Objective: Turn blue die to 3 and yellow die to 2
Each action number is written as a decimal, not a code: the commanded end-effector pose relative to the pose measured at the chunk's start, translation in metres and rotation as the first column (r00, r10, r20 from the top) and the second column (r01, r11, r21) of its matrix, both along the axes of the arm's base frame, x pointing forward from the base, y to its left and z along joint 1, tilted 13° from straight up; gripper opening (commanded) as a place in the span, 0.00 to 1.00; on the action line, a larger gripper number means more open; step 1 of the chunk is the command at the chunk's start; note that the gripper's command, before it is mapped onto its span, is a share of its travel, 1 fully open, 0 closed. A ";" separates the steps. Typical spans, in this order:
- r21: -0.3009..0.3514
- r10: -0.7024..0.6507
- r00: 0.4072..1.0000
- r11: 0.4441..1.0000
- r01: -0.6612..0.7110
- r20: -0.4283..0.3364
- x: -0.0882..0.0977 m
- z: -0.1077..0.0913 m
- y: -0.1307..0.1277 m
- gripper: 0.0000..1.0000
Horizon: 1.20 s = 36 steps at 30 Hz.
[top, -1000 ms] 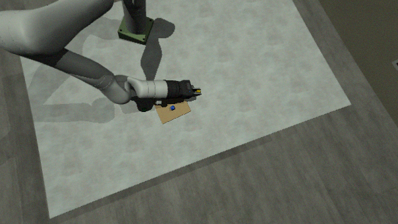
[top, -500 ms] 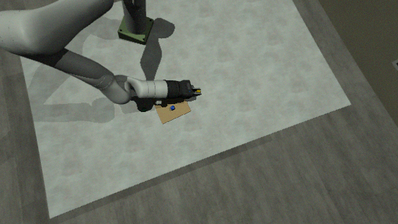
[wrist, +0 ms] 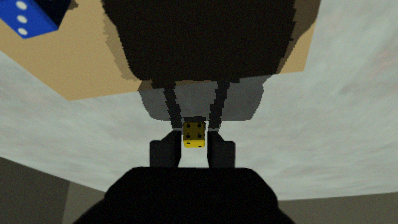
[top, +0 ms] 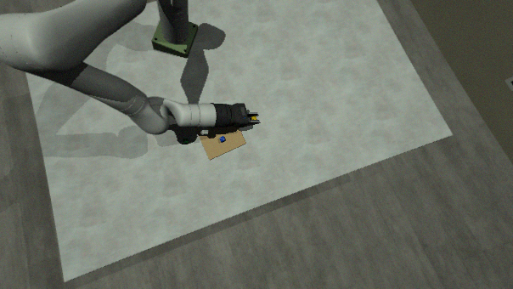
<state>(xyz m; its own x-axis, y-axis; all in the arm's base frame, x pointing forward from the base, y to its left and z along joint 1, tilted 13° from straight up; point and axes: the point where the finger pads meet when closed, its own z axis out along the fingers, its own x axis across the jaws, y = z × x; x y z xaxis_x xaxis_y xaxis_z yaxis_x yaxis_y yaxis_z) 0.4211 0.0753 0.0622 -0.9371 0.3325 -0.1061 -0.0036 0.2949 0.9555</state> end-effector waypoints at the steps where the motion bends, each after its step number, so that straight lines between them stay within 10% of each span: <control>1: 0.000 0.000 1.000 1.000 0.000 0.001 0.000 0.001 0.000 0.52; 5: 0.000 0.000 1.000 1.000 0.000 0.001 0.000 0.001 0.000 0.64; 36: 0.000 0.000 1.000 1.000 0.000 0.001 0.000 0.001 0.000 0.64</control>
<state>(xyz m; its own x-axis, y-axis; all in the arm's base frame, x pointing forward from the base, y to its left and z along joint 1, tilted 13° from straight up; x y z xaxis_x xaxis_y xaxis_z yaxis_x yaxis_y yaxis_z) 0.4211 0.0753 0.0622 -0.9371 0.3325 -0.1061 -0.0036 0.2949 0.9555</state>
